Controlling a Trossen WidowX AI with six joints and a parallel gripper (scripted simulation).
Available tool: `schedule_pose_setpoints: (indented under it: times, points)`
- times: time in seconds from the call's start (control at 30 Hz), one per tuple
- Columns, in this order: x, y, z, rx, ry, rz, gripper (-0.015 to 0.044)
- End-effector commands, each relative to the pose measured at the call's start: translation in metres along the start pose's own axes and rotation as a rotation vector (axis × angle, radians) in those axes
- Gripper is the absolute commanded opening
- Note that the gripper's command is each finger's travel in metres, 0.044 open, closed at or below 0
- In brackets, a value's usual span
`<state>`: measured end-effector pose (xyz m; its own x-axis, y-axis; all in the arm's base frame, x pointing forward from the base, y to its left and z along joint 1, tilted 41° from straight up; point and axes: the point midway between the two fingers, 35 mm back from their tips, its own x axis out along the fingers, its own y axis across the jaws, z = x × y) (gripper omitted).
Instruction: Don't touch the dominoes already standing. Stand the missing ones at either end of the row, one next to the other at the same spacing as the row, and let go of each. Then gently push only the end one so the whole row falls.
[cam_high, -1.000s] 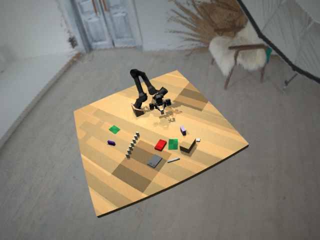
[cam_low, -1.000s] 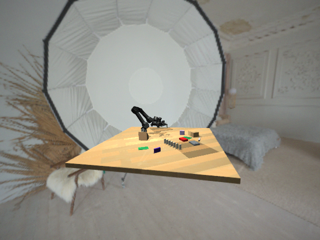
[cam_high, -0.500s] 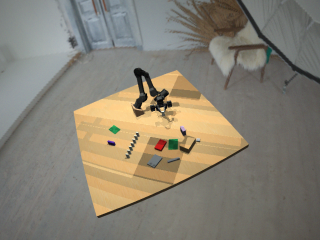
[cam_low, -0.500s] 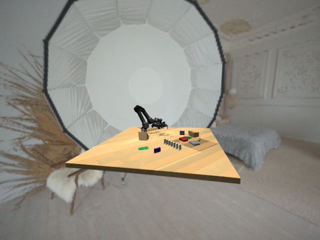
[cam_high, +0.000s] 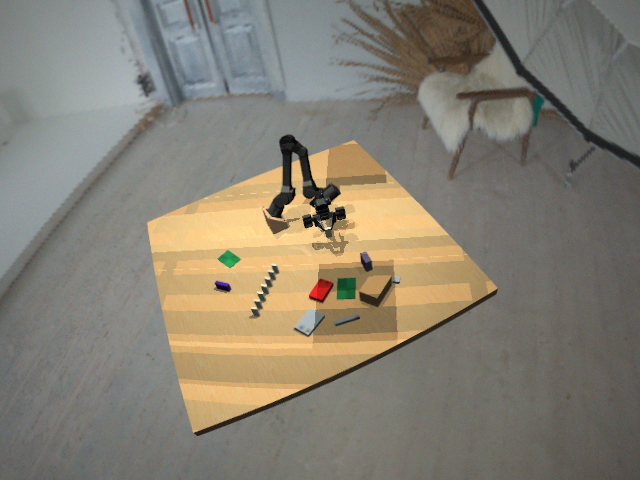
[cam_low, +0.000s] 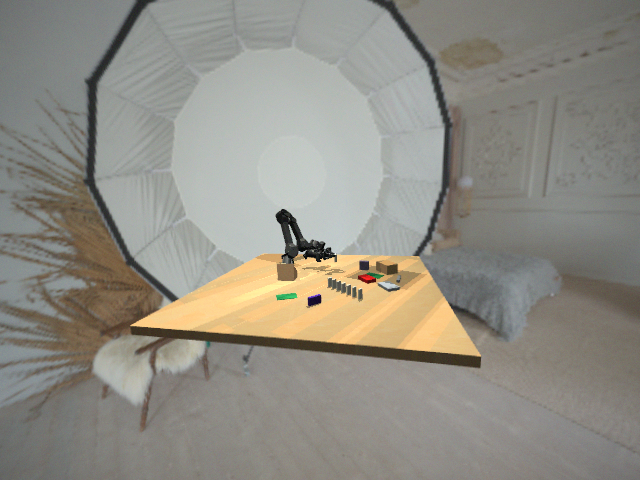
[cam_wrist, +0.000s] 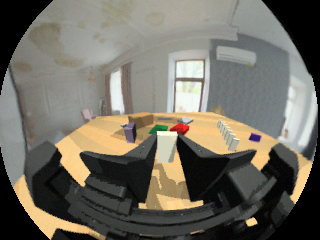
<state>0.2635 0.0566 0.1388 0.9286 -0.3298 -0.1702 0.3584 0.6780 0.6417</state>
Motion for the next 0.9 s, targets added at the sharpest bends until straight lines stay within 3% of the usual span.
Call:
schedule_pose_setpoints:
  times: [0.0, 0.87]
  points:
    - [0.000, -0.001, -0.007, 0.001, -0.001, -0.002, 0.0107]
    - [-0.003, -0.009, -0.057, -0.003, -0.004, 0.003, 0.0107]
